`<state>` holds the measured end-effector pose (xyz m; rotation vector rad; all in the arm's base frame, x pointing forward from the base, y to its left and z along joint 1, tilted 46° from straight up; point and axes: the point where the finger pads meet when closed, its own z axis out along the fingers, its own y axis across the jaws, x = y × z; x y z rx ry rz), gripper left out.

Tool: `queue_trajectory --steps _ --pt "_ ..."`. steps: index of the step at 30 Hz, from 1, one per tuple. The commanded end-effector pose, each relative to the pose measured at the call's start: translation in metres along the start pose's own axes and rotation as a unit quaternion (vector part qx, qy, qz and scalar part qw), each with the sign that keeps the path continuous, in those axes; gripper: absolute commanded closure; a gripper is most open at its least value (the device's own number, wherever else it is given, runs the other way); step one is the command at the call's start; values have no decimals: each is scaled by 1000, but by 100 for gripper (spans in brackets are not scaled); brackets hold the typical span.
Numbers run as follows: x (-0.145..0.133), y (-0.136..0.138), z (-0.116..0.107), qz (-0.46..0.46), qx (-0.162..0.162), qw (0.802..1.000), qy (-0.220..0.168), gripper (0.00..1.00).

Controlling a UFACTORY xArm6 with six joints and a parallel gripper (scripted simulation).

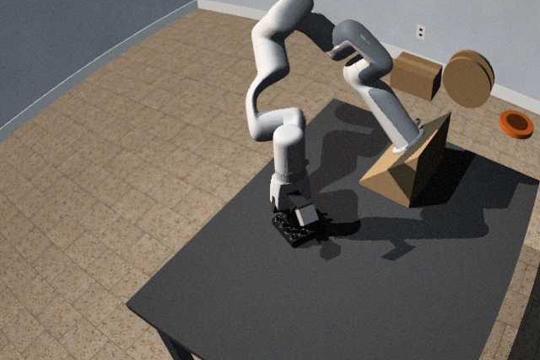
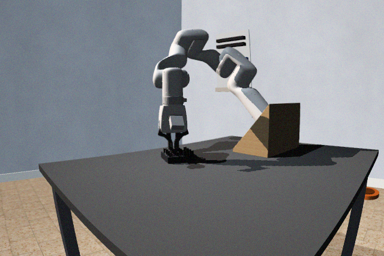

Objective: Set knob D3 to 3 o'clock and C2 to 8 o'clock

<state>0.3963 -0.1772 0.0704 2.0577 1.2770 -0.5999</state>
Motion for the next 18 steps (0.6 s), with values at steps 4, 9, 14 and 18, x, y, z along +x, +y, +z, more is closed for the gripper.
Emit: queue_trajectory --steps 4,9,14,18 --pt "0 1 -1 -2 -1 1000 1 92" --pt "0 1 -1 -10 -1 1000 1 92" --pt "0 1 -1 -17 -1 1000 1 92" --pt "0 1 -1 -33 -1 999 1 92"
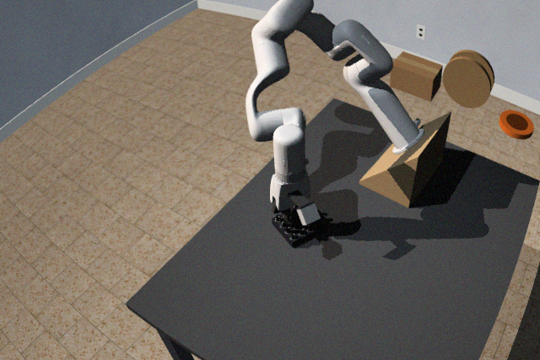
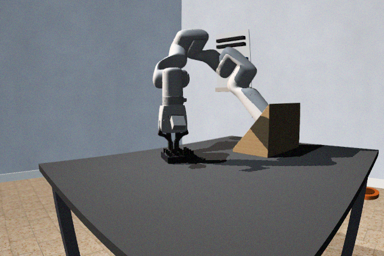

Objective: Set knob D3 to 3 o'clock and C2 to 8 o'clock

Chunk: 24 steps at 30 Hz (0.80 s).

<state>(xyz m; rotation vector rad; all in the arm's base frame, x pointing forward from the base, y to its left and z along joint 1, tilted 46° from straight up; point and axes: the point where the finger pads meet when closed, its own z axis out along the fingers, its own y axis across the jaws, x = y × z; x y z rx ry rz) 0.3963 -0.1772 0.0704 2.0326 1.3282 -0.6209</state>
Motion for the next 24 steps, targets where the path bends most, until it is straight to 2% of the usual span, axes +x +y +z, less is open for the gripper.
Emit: queue_trajectory --steps 1,14,24 --pt "0 1 -1 -14 -1 1000 1 92" --pt "0 1 -1 -88 -1 996 1 92" --pt "0 1 -1 -190 -1 982 0 92"
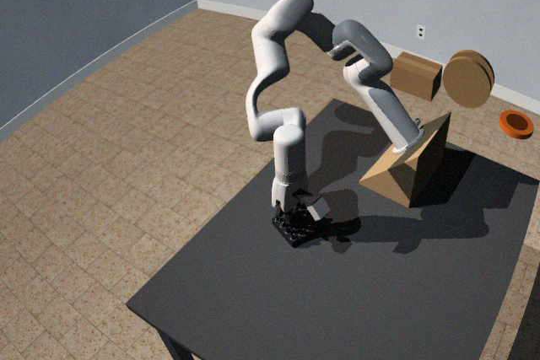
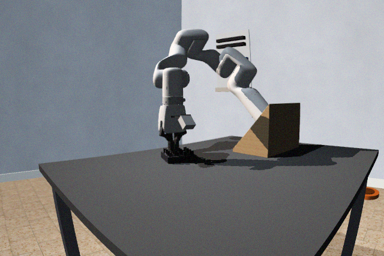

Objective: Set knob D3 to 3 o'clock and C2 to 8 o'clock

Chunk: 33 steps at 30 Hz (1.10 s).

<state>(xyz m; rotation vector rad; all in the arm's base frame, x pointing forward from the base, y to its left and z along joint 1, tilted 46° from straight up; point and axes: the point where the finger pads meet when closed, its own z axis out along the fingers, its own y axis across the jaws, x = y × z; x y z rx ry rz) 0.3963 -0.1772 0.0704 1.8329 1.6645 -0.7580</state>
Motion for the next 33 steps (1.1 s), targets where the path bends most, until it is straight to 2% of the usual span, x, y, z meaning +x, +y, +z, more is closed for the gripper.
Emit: queue_trajectory --steps 1,10,21,23,33 --pt "0 1 -1 -45 0 999 1 92" --pt "0 1 -1 -132 -1 991 1 92" --pt "0 1 -1 -276 -1 961 1 92" --pt "0 1 -1 -276 -1 961 1 92" --pt "0 1 -1 -397 -1 918 1 92"
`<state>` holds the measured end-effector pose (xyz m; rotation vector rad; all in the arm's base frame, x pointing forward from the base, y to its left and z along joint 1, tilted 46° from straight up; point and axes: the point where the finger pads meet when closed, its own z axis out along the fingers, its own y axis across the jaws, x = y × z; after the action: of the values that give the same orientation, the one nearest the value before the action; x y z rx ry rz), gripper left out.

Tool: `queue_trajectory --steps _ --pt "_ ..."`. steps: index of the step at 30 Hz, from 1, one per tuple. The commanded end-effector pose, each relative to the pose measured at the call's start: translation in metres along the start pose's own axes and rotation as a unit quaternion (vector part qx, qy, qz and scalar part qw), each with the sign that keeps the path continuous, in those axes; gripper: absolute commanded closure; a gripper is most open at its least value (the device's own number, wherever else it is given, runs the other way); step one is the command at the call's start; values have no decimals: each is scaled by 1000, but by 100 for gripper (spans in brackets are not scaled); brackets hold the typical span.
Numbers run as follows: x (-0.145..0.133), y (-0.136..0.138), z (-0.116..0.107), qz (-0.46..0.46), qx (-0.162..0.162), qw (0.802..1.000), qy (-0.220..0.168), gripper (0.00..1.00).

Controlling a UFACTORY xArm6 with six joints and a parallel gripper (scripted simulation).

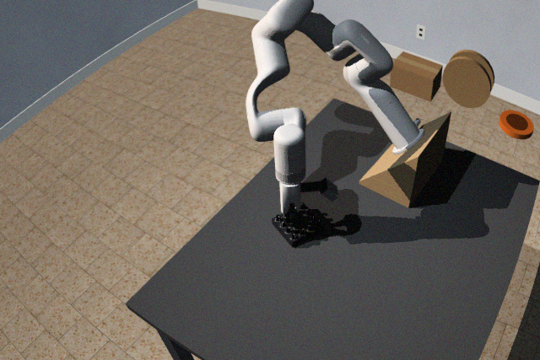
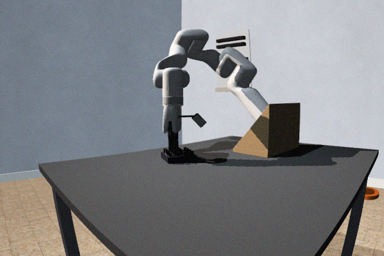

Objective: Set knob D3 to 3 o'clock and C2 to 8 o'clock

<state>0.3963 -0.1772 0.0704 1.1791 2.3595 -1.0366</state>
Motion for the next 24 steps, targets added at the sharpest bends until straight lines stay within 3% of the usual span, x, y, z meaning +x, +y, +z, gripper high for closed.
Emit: queue_trajectory --steps 1,24 --pt "-1 1 -1 -51 -1 999 1 92" --pt "-1 1 -1 -222 -1 975 1 92"
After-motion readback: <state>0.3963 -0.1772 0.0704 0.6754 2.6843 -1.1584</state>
